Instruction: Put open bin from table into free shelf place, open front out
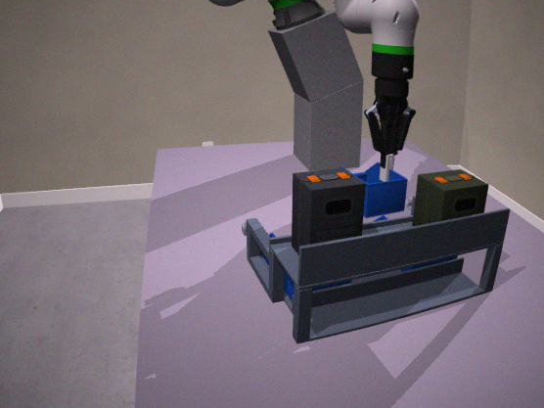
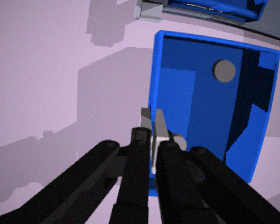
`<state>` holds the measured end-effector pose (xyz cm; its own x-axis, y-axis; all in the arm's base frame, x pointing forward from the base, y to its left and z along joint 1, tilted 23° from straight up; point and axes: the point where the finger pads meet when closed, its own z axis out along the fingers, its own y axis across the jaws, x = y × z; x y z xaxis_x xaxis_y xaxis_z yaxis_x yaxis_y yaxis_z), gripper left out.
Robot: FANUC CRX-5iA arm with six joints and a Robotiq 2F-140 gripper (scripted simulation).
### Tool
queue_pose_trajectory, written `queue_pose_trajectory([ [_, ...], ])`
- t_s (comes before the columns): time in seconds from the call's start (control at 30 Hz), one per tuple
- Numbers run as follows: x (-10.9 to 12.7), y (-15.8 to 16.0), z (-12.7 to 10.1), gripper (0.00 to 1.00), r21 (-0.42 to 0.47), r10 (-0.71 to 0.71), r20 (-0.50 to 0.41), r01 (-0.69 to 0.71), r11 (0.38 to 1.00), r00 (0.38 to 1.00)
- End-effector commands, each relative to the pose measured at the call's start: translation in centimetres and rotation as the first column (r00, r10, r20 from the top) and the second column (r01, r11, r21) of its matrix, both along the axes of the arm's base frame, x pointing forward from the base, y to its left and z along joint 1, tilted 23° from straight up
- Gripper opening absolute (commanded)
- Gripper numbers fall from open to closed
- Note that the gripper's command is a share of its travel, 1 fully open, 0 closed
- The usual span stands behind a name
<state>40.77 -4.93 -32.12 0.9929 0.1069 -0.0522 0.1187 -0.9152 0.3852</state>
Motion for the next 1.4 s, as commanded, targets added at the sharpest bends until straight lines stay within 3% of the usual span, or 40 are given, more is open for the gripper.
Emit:
queue_pose_trajectory([
  [0.0,0.0,0.0,0.0,0.00,0.000,0.000,0.000,0.000,1.000,1.000],
  [1.0,-0.1,-0.7,0.3,0.00,0.000,-0.003,0.001,0.003,1.000,1.000],
  [1.37,-0.3,-3.1,1.2,0.00,0.000,-0.012,0.005,0.012,1.000,1.000],
])
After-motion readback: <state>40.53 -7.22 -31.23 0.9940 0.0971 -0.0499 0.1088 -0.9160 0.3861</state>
